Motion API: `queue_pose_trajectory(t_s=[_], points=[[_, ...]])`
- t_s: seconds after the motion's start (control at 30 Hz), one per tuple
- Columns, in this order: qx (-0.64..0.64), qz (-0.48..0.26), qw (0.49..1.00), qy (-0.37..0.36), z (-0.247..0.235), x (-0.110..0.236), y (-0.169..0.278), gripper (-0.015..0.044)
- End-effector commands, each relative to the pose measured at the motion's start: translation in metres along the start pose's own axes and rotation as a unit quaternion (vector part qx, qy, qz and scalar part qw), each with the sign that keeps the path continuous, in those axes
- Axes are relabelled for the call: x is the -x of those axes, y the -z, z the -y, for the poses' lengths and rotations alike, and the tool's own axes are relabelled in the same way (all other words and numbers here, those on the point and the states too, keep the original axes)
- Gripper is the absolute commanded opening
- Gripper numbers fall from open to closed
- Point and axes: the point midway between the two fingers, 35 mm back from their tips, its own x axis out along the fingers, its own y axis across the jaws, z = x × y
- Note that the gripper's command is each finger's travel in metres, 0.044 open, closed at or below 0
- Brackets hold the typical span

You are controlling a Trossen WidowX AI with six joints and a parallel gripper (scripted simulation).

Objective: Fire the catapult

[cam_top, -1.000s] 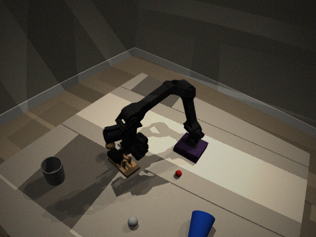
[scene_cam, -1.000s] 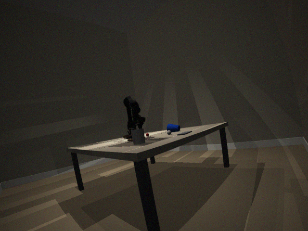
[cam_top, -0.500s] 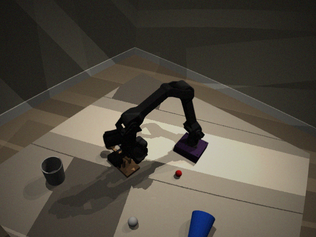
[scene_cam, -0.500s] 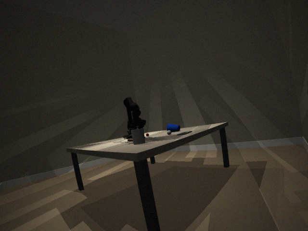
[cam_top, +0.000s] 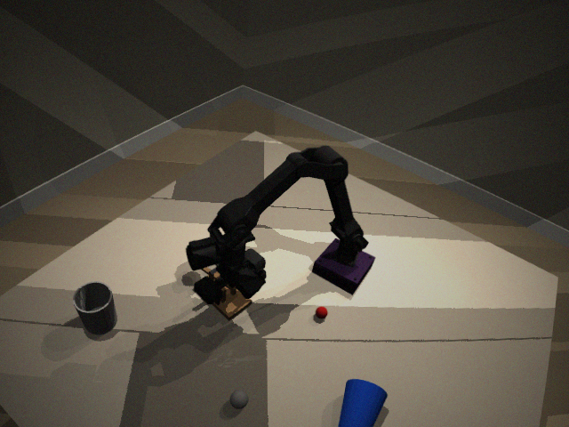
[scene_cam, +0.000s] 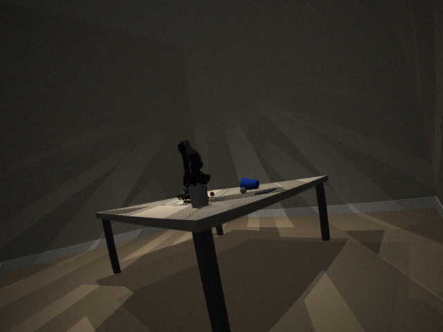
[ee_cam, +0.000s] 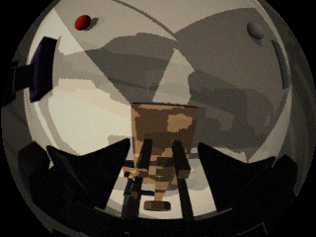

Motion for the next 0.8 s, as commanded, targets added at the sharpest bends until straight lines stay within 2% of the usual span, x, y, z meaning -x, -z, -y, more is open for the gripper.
queue_pose_trajectory(t_s=[0.0,0.2,0.4,0.47,0.53,0.6,0.77], points=[[0.000,0.000,1.000,0.000,0.000,0.000,0.000,0.0309],[0.000,0.000,1.000,0.000,0.000,0.000,0.000,0.0151],[0.000,0.000,1.000,0.000,0.000,0.000,0.000,0.0111],[0.000,0.000,1.000,0.000,0.001,0.011,0.000,0.0059],[0.000,0.000,1.000,-0.001,0.001,0.039,0.000,0.0006],[0.000,0.000,1.000,-0.002,0.000,0.050,0.000,0.0000],[-0.011,0.000,1.000,-0.002,0.000,0.050,0.000,0.0000]])
